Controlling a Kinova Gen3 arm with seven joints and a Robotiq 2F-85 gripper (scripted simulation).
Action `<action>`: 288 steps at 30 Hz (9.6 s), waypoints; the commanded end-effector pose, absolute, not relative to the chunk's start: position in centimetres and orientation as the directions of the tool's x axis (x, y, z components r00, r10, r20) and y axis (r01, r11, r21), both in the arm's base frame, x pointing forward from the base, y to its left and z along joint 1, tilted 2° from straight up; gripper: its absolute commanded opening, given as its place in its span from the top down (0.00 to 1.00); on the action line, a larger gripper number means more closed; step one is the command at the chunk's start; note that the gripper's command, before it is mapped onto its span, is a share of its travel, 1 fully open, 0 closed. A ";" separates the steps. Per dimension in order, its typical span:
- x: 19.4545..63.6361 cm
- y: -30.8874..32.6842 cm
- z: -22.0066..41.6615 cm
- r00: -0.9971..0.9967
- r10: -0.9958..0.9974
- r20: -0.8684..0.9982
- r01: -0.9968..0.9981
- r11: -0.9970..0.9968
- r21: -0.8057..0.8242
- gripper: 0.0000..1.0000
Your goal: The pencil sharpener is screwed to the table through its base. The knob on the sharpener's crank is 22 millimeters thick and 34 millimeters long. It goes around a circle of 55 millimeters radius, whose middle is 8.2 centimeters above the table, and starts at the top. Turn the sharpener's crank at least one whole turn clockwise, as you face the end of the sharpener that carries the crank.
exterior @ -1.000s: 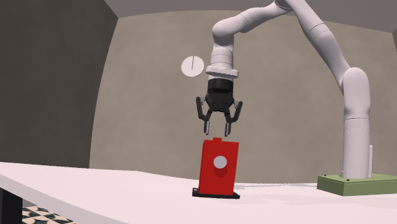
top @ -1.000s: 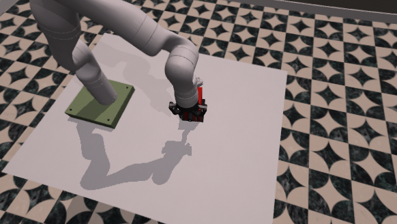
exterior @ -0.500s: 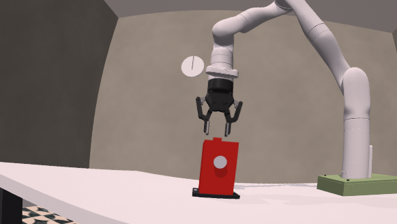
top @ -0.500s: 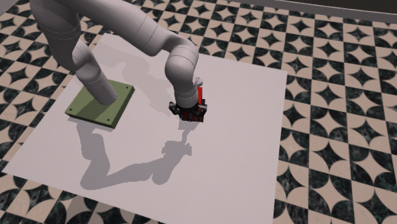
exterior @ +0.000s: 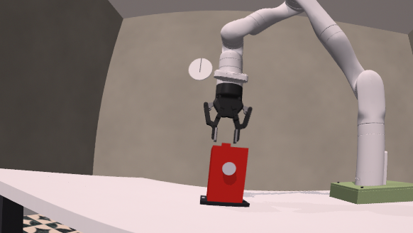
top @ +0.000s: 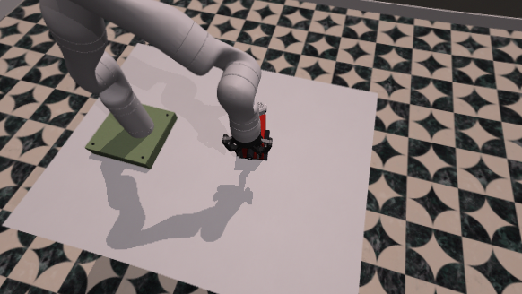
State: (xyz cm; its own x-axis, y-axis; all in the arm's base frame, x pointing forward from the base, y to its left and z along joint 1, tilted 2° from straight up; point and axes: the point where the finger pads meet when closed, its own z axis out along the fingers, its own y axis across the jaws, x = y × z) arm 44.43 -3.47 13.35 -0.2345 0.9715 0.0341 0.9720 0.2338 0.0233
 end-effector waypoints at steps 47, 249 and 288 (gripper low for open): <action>44.4 -3.3 10.0 -0.235 0.971 0.035 0.972 0.234 0.022 0.47; 49.8 -1.9 5.3 -0.235 0.971 0.035 0.972 0.234 0.022 1.00; 48.5 -2.0 0.9 -0.235 0.971 0.035 0.972 0.234 0.022 1.00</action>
